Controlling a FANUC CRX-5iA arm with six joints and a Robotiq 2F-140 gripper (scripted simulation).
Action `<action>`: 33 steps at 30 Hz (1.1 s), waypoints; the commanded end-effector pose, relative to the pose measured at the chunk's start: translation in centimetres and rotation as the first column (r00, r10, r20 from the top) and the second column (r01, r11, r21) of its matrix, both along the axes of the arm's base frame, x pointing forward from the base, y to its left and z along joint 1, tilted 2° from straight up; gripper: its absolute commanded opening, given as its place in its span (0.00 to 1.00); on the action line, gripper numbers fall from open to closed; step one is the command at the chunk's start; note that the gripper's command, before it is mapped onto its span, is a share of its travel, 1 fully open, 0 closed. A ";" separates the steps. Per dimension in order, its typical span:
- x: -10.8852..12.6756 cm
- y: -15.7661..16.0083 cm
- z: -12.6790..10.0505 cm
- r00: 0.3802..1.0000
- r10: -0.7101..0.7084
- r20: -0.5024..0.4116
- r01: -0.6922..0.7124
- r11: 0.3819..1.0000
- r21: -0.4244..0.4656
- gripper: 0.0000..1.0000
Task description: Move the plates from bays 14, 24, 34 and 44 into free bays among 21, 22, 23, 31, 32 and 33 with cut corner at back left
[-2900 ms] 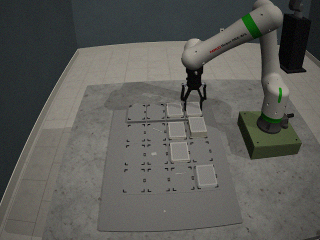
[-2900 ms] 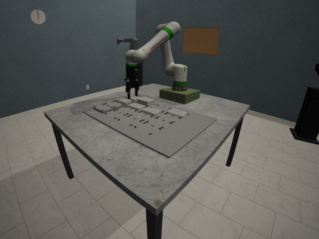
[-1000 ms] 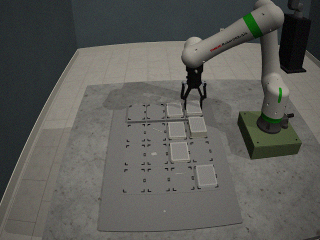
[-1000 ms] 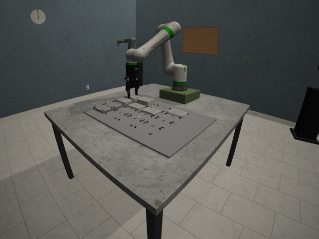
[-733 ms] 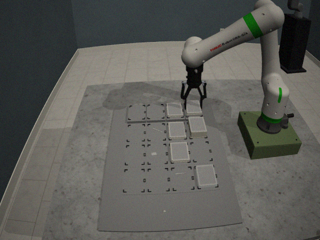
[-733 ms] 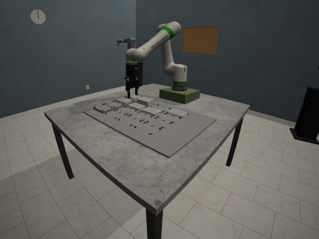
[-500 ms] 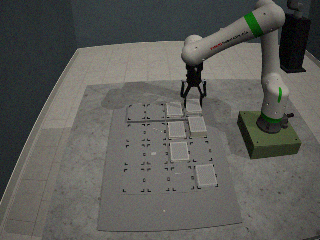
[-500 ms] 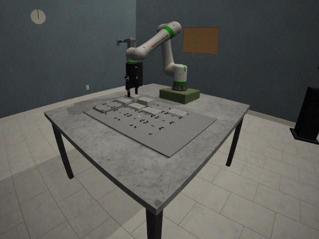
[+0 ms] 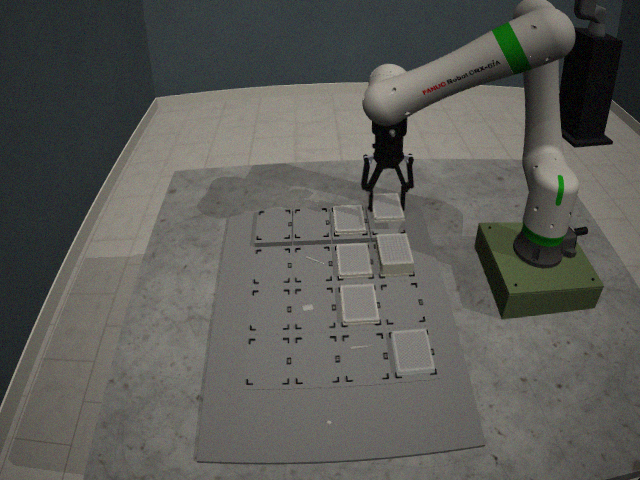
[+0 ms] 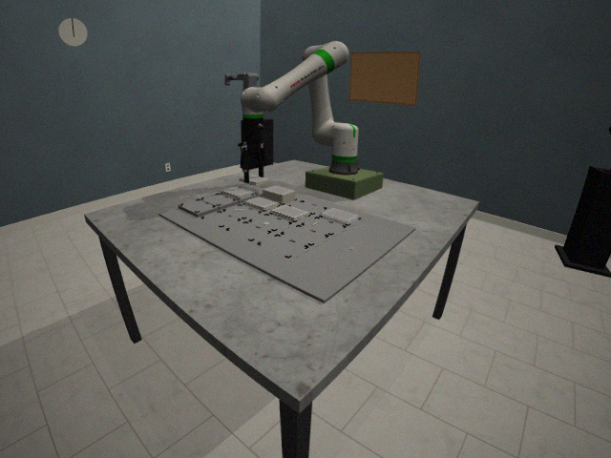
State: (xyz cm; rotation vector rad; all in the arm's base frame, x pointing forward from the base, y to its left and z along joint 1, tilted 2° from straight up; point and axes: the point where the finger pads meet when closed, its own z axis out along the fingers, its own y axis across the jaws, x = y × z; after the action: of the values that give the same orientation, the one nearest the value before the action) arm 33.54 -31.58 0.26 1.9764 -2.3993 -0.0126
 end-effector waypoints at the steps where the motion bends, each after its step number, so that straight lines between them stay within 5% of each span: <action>1: 0.1 0.0 0.5 1.000 0.000 0.001 0.000 1.000 -0.001 0.10; 33: 2.4 3.3 1.5 1.000 0.001 0.001 -0.001 1.000 -0.001 0.10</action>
State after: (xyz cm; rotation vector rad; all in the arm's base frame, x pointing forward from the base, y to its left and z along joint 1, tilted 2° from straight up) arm 35.42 -28.87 1.74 1.9771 -2.3990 -0.0130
